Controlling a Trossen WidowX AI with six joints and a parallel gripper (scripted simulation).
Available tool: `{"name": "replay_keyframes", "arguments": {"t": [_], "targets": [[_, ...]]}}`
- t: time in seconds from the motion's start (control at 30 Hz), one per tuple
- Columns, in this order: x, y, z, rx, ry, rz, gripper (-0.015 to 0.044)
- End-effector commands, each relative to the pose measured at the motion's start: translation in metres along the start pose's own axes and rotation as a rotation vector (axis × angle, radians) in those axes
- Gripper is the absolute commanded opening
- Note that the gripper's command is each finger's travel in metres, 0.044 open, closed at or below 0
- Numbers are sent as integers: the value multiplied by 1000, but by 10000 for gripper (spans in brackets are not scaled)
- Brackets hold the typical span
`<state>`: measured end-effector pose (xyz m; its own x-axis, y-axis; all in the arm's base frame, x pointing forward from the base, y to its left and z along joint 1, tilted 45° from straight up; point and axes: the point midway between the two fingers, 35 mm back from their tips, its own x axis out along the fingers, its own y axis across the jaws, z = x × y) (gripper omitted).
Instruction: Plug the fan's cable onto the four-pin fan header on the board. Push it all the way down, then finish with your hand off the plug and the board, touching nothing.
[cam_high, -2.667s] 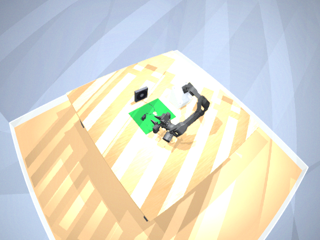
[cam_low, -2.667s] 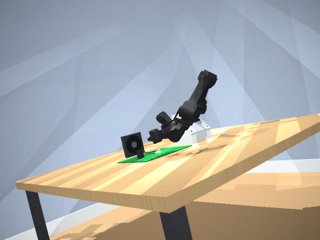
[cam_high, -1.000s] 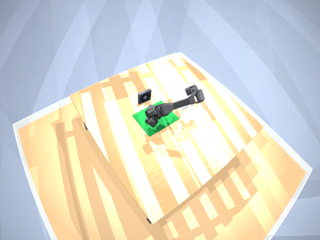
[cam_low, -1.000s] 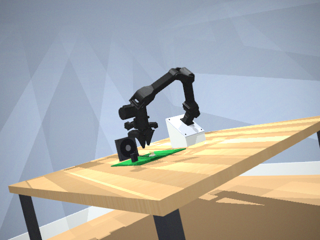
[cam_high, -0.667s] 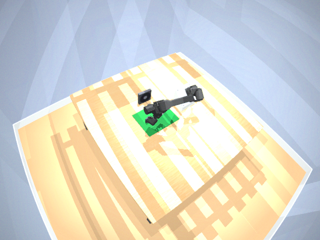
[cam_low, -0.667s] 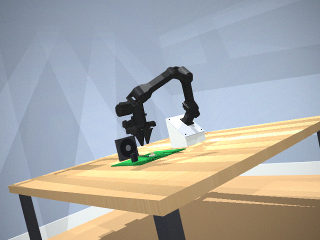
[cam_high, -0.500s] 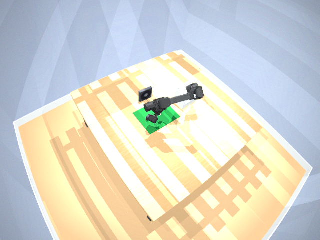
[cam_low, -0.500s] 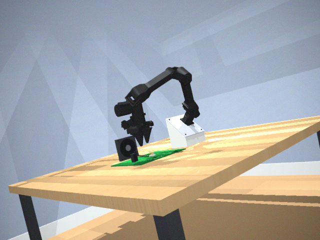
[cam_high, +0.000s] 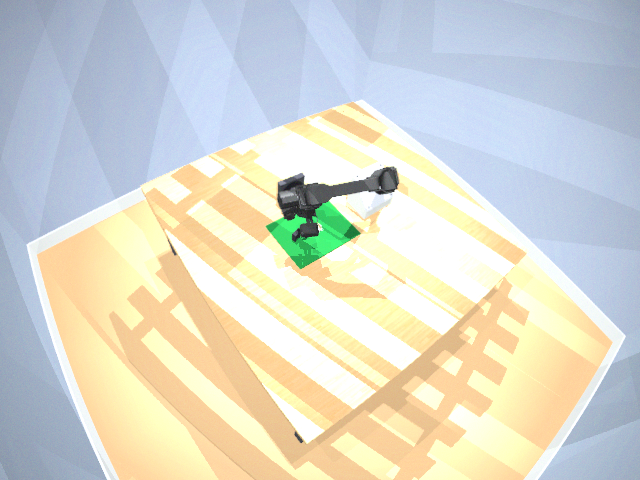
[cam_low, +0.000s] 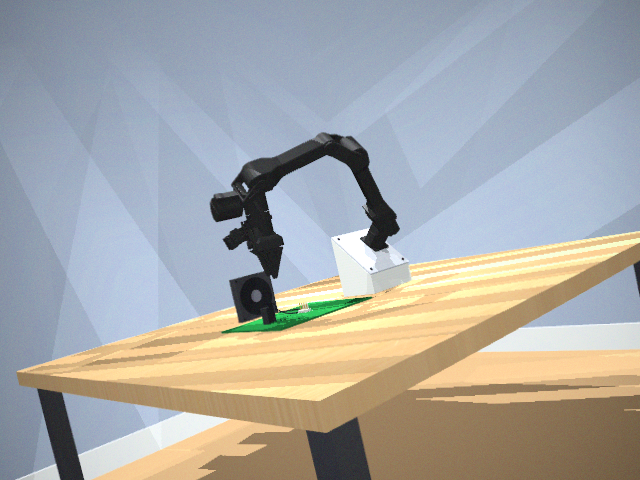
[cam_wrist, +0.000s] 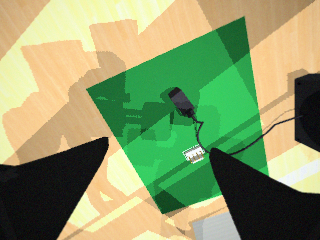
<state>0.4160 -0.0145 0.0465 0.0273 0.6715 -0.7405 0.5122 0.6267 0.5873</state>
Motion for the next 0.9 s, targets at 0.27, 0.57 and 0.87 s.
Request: {"name": "replay_keyframes", "arguments": {"t": [0.27, 0.57, 0.87], "targets": [[-50, -29, 29, -786, -25, 37, 440], [-50, -29, 29, -786, -25, 37, 440], [-37, -28, 32, -786, -26, 36, 440]]}}
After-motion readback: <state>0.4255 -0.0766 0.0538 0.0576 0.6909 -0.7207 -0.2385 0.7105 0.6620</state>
